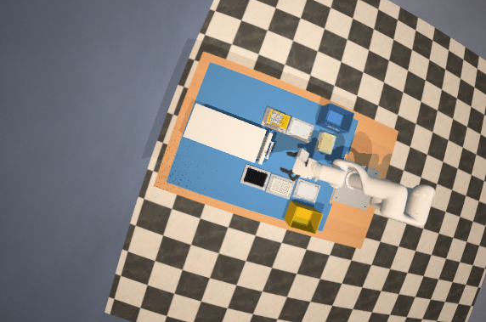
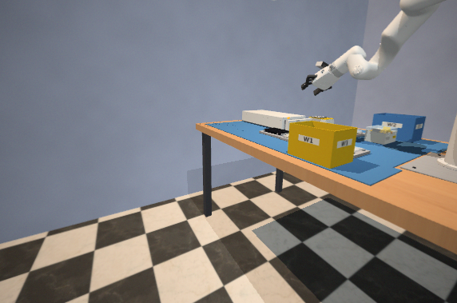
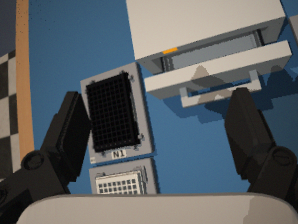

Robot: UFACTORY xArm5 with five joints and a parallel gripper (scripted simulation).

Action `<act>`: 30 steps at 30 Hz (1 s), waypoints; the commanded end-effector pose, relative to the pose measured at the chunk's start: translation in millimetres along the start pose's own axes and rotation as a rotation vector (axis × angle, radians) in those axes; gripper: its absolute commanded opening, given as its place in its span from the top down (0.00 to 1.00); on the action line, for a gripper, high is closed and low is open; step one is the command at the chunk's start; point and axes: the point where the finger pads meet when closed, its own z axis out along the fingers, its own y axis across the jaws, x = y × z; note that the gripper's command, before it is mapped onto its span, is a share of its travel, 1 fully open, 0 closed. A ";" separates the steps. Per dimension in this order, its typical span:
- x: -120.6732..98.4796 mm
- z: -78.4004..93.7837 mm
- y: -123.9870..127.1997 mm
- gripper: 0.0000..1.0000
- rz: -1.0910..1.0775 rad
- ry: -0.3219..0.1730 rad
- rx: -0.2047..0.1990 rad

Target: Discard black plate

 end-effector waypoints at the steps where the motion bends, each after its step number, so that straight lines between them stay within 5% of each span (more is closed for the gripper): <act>1: -7.6 -6.4 10.4 0.00 -0.047 -0.114 -0.053; 11: -24.4 -27.7 29.0 0.00 -0.134 -0.354 -0.138; 13: -24.4 -27.7 29.0 0.00 -0.134 -0.354 -0.138; 15: -28.9 -35.5 33.2 0.00 -0.154 -0.415 -0.155; 21: -37.0 -50.1 39.7 0.00 -0.176 -0.483 -0.172; 26: -45.9 -69.6 46.8 0.00 -0.208 -0.592 -0.193; 30: -47.4 -72.7 47.7 0.00 -0.208 -0.591 -0.193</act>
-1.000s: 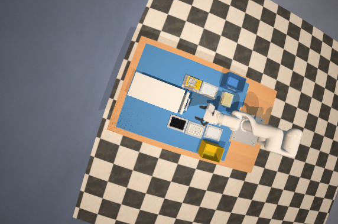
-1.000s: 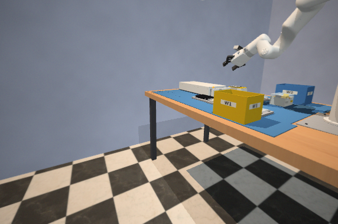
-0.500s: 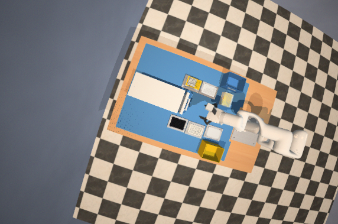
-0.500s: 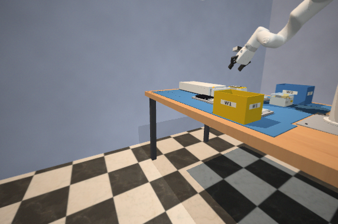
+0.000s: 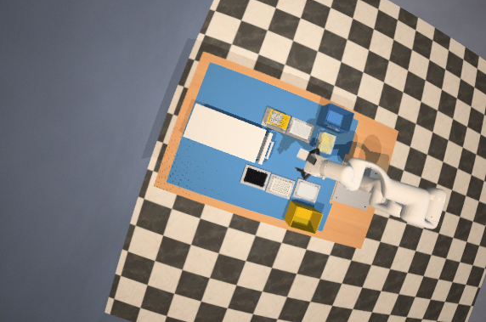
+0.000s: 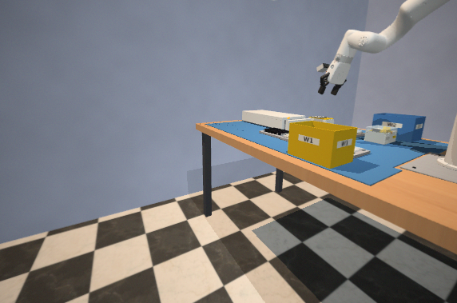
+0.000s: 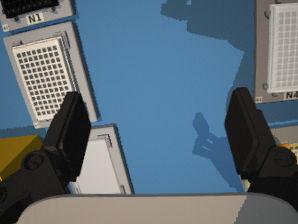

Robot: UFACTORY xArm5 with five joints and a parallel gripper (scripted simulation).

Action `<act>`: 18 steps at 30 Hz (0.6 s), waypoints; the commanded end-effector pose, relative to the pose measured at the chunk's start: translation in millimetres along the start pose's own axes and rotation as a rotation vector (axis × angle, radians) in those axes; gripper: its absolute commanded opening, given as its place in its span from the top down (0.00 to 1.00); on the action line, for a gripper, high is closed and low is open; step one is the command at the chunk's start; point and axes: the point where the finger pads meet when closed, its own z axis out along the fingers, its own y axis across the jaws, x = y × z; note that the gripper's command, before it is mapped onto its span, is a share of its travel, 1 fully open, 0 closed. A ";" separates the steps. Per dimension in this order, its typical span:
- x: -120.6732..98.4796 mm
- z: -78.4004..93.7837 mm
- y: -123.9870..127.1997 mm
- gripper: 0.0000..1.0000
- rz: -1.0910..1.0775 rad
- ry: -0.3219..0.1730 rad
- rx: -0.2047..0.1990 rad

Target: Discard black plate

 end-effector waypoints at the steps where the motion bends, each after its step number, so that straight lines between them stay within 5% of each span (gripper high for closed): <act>1: -8.9 -6.7 3.4 0.00 -0.019 -0.060 -0.009; 5: -24.6 -16.7 8.5 0.00 -0.045 -0.137 -0.019; 8: -28.9 -19.4 9.7 0.00 -0.045 -0.137 -0.020; 10: -36.9 -25.0 12.2 0.00 -0.063 -0.191 -0.025; 18: -57.3 -40.1 17.8 0.00 -0.091 -0.278 -0.030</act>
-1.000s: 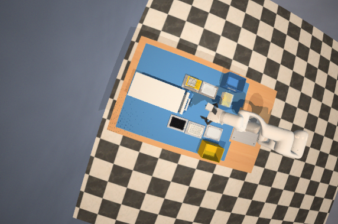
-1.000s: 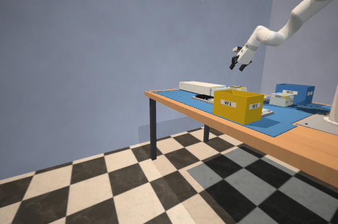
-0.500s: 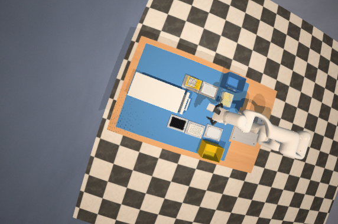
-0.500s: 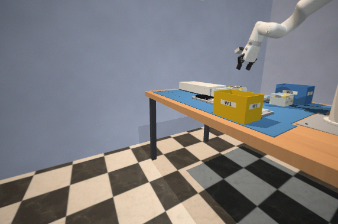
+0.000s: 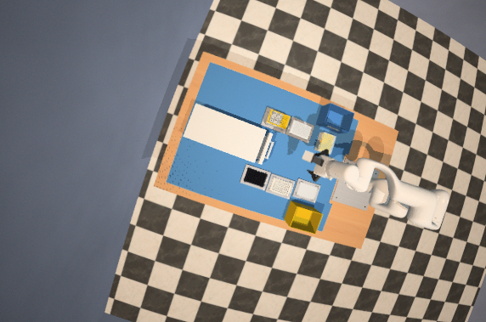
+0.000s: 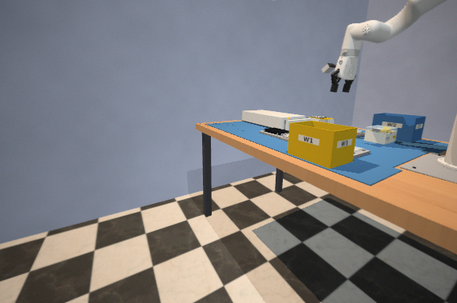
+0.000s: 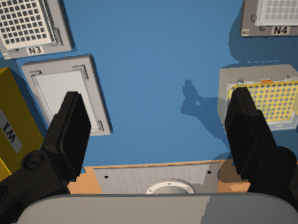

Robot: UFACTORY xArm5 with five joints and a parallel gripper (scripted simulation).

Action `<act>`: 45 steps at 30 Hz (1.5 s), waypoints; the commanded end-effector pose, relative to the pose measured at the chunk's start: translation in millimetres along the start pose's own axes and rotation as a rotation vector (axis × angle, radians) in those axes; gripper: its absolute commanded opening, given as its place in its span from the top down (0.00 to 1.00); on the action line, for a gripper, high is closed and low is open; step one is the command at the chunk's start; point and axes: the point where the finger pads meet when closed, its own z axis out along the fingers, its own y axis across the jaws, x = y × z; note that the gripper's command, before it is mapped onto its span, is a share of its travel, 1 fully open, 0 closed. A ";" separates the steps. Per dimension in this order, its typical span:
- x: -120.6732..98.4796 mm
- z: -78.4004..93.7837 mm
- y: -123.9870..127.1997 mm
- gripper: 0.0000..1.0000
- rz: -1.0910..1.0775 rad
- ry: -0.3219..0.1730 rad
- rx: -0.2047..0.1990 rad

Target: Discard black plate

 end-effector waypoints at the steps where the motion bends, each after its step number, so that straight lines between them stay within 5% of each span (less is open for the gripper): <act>1: -15.1 -8.4 2.9 0.00 -0.025 -0.075 -0.003; 4: -23.5 -12.2 4.3 0.00 -0.025 -0.075 -0.004; 7: -9.4 -13.7 -0.3 0.00 -0.063 -0.146 -0.003; 25: -3.9 -14.3 -2.1 0.00 -0.063 -0.146 -0.003; 45: 53.0 22.8 -61.3 0.00 -0.067 -0.145 -0.004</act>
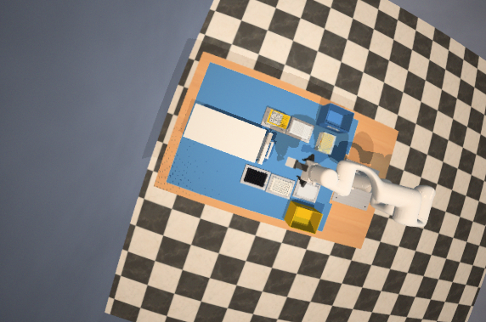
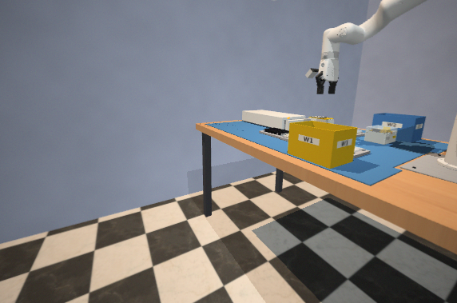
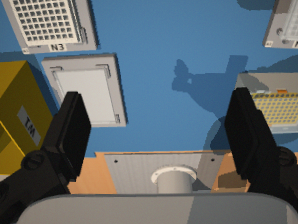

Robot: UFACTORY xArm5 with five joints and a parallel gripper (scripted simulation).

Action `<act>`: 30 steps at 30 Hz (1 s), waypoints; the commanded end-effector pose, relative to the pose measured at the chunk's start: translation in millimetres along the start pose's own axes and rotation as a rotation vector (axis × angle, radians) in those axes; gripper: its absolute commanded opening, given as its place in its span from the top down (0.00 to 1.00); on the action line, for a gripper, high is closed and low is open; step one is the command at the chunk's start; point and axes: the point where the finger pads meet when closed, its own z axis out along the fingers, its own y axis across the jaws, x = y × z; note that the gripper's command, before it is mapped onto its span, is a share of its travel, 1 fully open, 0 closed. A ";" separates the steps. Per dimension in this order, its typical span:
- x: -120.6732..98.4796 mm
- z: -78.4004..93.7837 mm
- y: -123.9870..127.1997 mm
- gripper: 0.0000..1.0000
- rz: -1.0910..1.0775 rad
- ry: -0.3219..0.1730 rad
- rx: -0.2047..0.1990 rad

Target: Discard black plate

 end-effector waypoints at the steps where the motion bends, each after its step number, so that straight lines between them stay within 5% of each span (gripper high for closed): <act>1: 20.6 6.1 -15.4 0.00 0.001 0.003 0.000; 30: 111.5 44.5 -92.0 0.00 0.001 0.004 -0.001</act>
